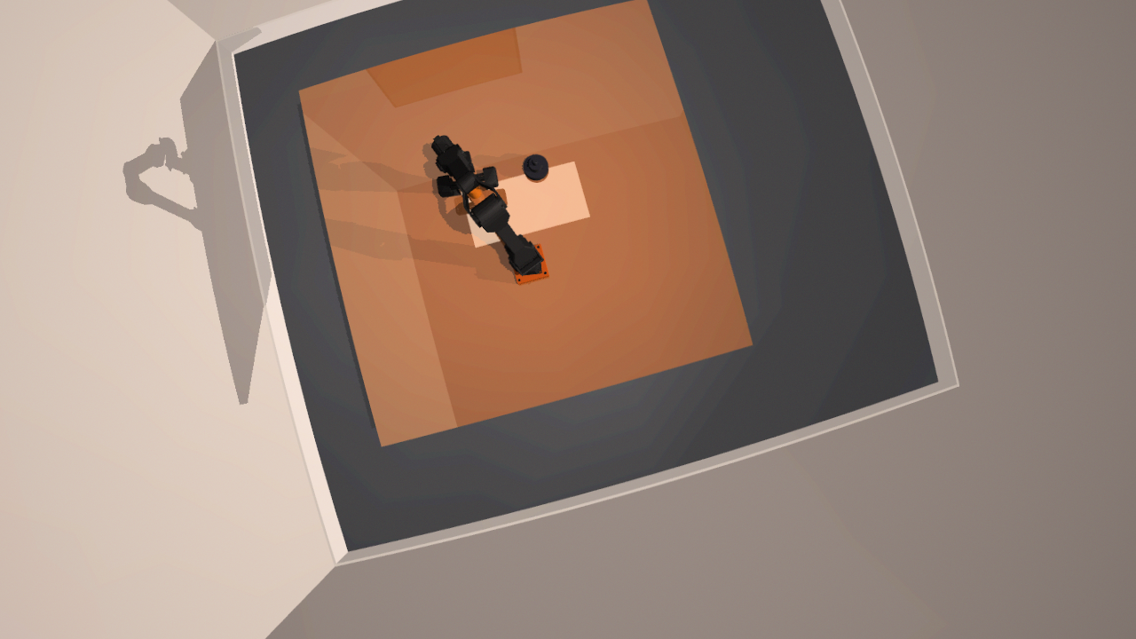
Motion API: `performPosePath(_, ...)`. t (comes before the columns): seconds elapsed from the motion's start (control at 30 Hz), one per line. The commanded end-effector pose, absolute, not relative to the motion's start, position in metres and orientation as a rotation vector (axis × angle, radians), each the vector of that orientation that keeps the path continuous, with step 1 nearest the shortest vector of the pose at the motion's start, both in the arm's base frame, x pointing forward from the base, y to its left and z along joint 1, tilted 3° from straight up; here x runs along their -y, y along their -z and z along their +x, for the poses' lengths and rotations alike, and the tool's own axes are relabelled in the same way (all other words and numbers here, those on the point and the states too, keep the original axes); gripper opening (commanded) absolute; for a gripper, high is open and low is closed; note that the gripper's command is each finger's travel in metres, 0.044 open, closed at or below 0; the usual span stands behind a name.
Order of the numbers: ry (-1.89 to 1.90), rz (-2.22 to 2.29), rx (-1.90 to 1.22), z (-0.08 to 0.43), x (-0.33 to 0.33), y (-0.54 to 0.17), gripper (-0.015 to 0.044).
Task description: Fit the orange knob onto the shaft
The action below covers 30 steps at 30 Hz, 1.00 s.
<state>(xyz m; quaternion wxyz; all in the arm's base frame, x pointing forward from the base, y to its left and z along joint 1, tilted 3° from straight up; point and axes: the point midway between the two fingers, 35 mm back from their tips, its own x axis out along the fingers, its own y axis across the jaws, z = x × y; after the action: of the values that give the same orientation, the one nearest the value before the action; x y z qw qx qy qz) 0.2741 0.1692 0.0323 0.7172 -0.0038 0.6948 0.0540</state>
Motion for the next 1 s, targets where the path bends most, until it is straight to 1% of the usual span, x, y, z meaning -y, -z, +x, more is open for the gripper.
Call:
performPosePath(0.0,-0.109,-0.013,-1.548,0.272,-0.167,-0.025,0.0414)
performPosePath(0.3,-0.109,-0.013,-1.548,0.272,-0.167,-0.025,0.0177)
performPosePath(0.5,-0.109,-0.013,-1.548,0.272,-0.167,-0.025,0.0138)
performPosePath(0.67,-0.146,-0.003,-1.542,0.276,-0.169,-0.038,0.0006)
performPosePath(0.97,-0.132,-0.006,-1.543,0.279,-0.169,-0.088,0.0)
